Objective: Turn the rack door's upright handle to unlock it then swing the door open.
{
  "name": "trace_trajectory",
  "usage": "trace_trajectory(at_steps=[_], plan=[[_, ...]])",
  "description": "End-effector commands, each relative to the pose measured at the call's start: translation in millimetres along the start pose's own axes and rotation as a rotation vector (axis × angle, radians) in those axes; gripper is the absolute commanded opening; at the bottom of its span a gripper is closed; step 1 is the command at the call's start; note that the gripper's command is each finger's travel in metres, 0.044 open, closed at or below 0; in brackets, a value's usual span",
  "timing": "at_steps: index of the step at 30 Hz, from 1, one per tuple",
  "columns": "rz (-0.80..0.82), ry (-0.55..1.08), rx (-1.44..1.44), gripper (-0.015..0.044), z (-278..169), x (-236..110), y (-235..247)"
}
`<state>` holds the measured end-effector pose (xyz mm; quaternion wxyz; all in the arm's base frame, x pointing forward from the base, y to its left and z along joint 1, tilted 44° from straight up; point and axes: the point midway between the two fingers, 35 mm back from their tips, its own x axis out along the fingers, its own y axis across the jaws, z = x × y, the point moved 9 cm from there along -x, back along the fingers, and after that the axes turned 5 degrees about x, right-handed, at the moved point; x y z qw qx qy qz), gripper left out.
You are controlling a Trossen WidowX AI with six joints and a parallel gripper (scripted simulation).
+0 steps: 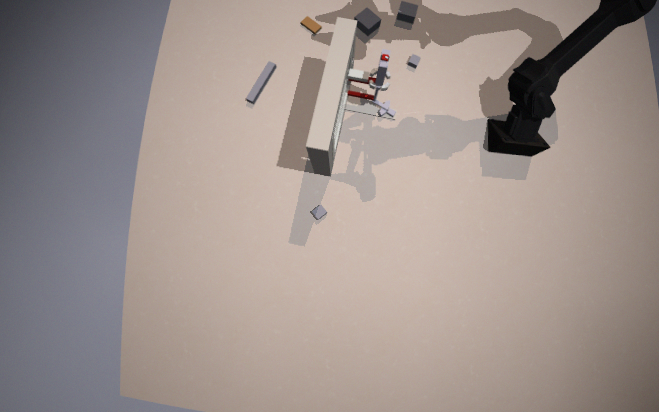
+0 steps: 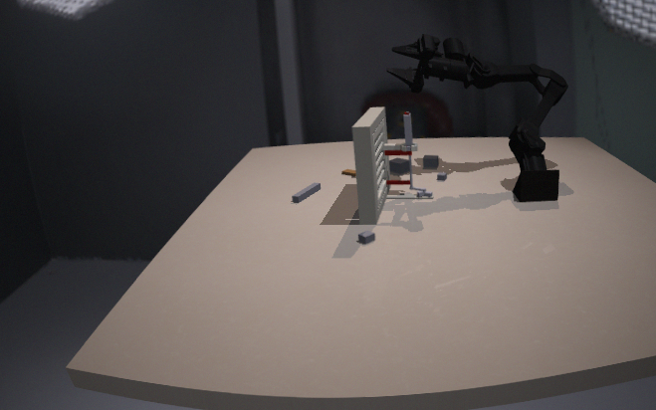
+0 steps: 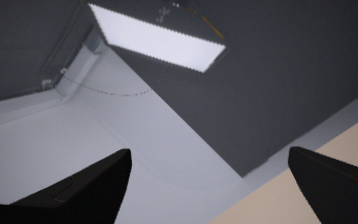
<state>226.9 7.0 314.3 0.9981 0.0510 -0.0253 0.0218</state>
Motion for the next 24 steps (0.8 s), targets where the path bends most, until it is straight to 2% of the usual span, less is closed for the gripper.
trace_trajectory(at_steps=[1,5,24], plan=[[-0.001,0.005,0.002,0.0374,0,1,0],[-0.030,0.104,0.039,0.0282,-4,12,3],[-0.257,0.636,0.110,0.0282,-35,57,27]])
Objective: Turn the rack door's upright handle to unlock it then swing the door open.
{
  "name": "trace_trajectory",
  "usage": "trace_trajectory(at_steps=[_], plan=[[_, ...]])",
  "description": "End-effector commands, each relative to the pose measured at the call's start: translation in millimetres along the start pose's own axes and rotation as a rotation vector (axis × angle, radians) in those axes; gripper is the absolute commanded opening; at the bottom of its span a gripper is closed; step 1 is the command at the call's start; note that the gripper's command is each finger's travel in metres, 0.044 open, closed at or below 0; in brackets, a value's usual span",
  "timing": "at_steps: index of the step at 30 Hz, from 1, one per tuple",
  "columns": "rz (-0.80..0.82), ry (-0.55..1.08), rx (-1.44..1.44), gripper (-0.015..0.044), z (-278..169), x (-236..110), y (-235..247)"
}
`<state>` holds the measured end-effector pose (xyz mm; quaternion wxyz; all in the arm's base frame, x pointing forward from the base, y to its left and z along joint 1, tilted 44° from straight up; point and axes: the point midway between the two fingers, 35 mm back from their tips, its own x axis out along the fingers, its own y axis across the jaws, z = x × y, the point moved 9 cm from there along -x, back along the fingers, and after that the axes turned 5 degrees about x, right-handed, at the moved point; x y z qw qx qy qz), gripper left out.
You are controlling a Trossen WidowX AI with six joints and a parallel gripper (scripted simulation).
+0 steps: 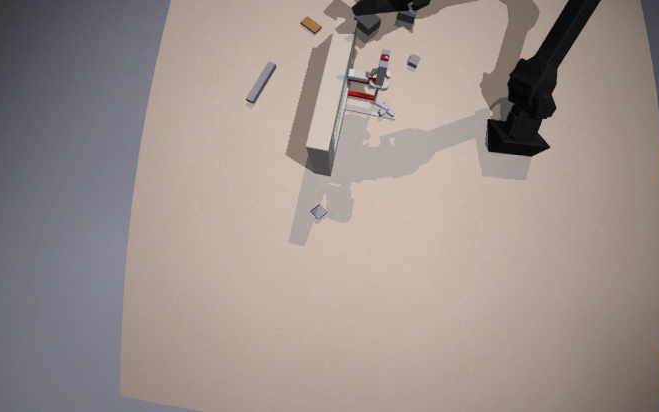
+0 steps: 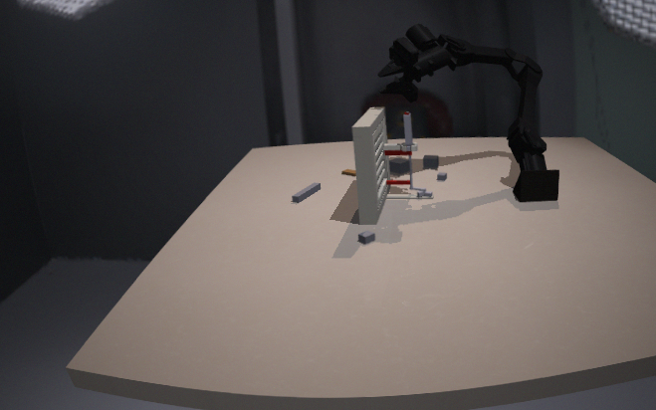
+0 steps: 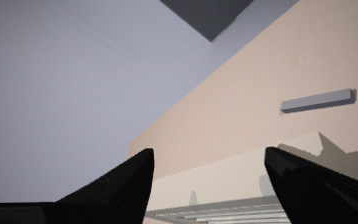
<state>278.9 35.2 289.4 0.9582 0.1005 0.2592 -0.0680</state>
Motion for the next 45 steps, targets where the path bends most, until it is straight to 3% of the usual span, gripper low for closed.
trace_trajectory(at_steps=[1,24,36,45], plan=[[-0.064,0.095,0.002,0.0282,-3,8,7],[-0.493,0.522,-0.180,0.0282,-24,31,48],[-0.721,0.629,-0.380,0.0282,-30,33,71],[-0.744,0.641,-0.392,0.0282,-32,37,71]])
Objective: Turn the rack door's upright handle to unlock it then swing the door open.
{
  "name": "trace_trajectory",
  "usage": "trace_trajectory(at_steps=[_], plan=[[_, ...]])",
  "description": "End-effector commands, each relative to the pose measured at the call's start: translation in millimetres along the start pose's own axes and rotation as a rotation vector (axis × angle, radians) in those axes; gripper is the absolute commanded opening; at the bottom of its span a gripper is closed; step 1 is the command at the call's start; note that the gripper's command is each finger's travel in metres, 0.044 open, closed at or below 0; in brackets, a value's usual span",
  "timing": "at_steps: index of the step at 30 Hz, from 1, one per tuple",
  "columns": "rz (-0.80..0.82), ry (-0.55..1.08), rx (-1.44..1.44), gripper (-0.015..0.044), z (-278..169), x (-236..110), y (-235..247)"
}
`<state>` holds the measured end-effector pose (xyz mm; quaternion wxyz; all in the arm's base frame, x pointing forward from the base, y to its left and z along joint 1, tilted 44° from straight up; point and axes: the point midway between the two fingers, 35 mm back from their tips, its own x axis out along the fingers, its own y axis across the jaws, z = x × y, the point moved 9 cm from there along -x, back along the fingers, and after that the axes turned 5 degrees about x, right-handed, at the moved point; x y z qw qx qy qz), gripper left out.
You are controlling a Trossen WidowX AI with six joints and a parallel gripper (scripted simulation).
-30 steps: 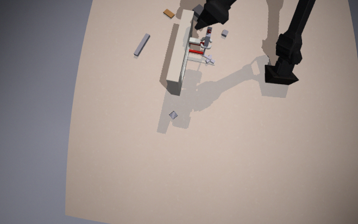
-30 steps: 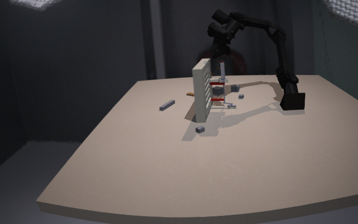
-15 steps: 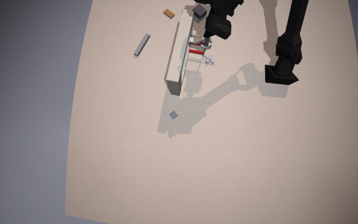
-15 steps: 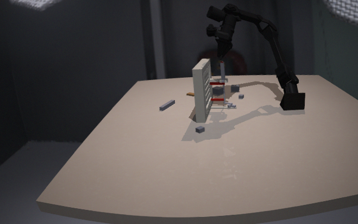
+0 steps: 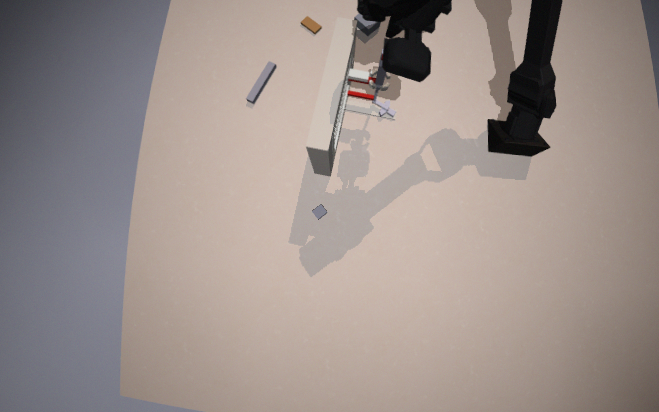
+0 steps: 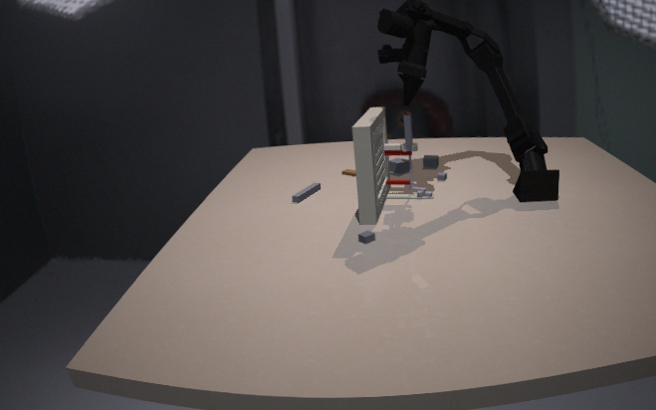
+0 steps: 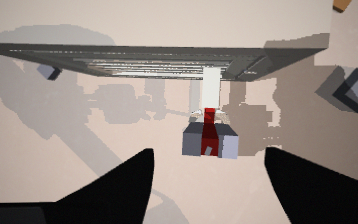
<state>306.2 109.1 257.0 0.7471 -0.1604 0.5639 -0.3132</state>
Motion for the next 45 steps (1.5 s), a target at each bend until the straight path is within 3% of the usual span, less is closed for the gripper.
trace_trajectory(at_steps=[1,42,45], plan=[[-0.019,0.011,0.001,0.0282,1,4,1],[-0.156,0.181,0.004,0.0282,6,69,9],[-0.156,0.181,0.004,0.0203,6,69,9]])
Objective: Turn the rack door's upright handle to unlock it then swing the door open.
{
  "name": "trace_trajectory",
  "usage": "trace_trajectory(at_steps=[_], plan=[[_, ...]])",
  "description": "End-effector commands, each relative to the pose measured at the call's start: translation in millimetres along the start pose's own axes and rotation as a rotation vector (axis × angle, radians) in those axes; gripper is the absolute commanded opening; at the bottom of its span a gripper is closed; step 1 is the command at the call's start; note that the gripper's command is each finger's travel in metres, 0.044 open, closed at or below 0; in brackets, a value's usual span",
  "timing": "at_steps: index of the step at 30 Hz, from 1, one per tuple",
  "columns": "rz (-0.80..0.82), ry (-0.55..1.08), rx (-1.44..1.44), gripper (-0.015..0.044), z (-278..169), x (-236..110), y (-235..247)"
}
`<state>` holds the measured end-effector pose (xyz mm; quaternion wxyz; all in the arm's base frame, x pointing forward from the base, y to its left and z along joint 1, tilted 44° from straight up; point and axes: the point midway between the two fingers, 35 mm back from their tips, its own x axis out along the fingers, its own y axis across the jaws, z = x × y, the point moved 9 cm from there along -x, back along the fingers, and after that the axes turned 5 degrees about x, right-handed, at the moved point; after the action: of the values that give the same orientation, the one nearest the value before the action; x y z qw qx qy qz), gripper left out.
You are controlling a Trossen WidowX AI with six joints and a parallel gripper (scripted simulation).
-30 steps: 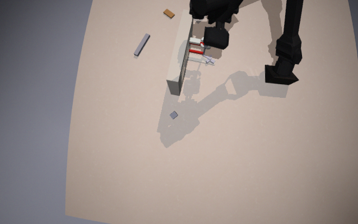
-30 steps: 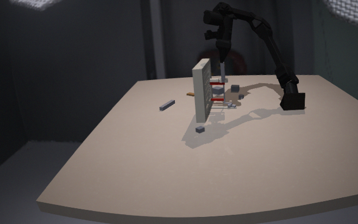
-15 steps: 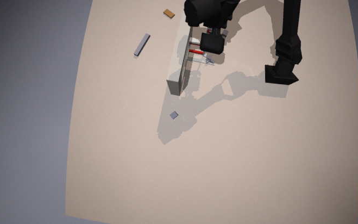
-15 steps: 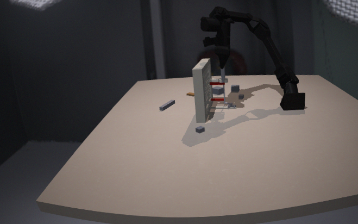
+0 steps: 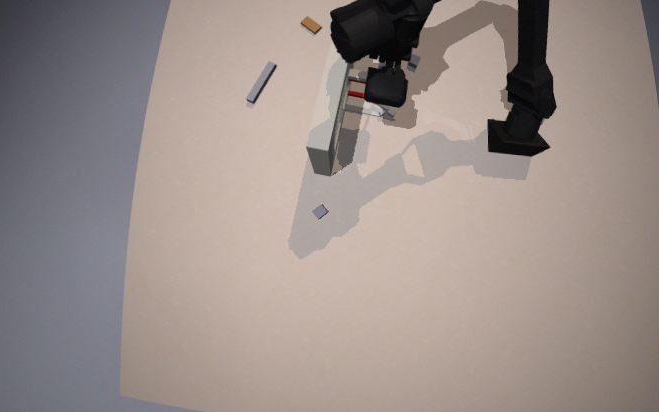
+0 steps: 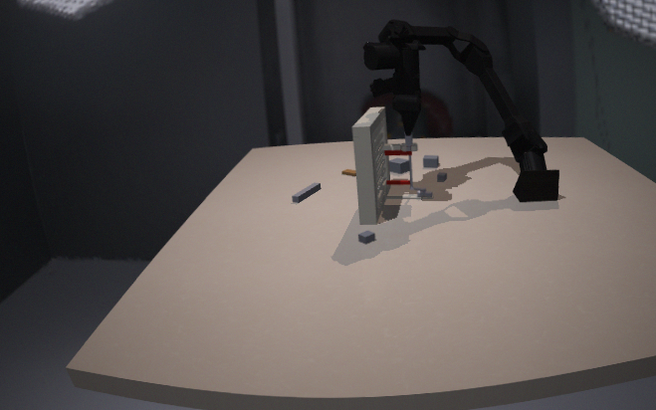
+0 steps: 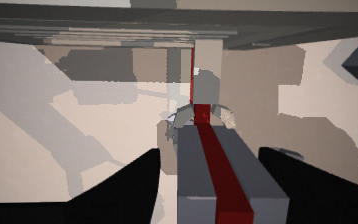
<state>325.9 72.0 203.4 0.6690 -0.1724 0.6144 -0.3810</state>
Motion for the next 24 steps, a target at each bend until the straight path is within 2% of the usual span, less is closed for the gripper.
trace_trajectory(at_steps=[1,3,20,24], plan=[[-0.008,0.003,0.003,0.0177,0.2,1.6,0.0],[-0.008,0.003,0.003,0.0124,0.2,1.6,0.0],[-0.008,0.003,0.003,0.0011,0.2,1.6,0.0],[-0.008,0.003,0.011,0.0010,0.2,1.6,0.0]])
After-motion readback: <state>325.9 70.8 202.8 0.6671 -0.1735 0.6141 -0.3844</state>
